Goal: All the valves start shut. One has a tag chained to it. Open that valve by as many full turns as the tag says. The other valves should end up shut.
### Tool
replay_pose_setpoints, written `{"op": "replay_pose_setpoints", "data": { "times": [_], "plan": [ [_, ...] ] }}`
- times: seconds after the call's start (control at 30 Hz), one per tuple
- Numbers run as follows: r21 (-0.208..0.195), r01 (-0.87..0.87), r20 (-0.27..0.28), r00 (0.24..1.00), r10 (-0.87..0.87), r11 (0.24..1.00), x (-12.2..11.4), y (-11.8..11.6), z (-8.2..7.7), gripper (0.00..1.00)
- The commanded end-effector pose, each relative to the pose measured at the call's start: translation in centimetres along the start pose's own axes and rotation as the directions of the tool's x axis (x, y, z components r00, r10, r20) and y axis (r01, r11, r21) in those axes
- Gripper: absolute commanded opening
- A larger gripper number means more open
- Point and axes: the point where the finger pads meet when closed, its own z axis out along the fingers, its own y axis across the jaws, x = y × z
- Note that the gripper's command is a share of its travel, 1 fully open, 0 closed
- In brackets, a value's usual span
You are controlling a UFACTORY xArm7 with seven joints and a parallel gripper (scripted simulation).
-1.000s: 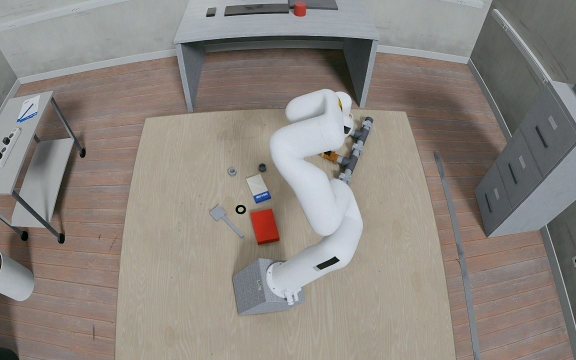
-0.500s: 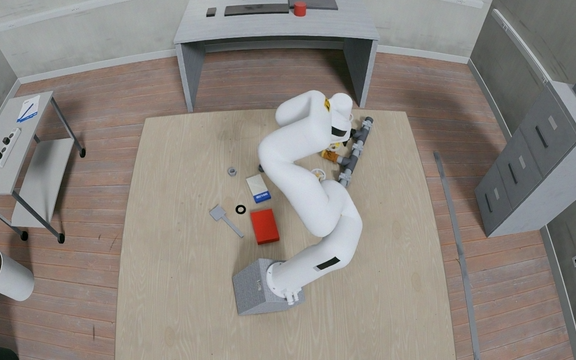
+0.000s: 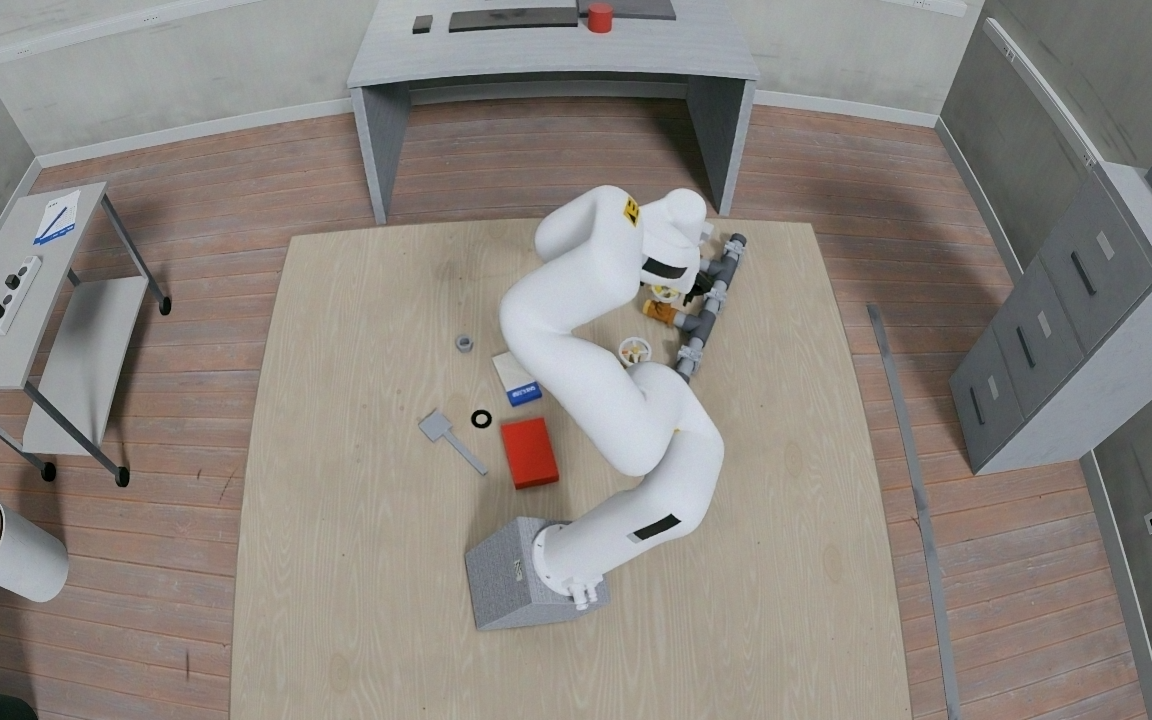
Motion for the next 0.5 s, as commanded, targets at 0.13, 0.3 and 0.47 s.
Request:
{"op": "replay_pose_setpoints", "data": {
  "times": [0.13,0.3,0.47],
  "plan": [
    [-0.022,-0.455,-0.007,0.89,0.455,0.89,0.18,-0.05,-0.19,1.0],
    [-0.03,-0.636,-0.012,0.771,0.636,0.771,0.18,-0.05,-0.19,1.0],
    [-0.055,-0.794,-0.02,0.607,0.795,0.605,0.18,-0.05,-0.19,1.0]
  ]
}}
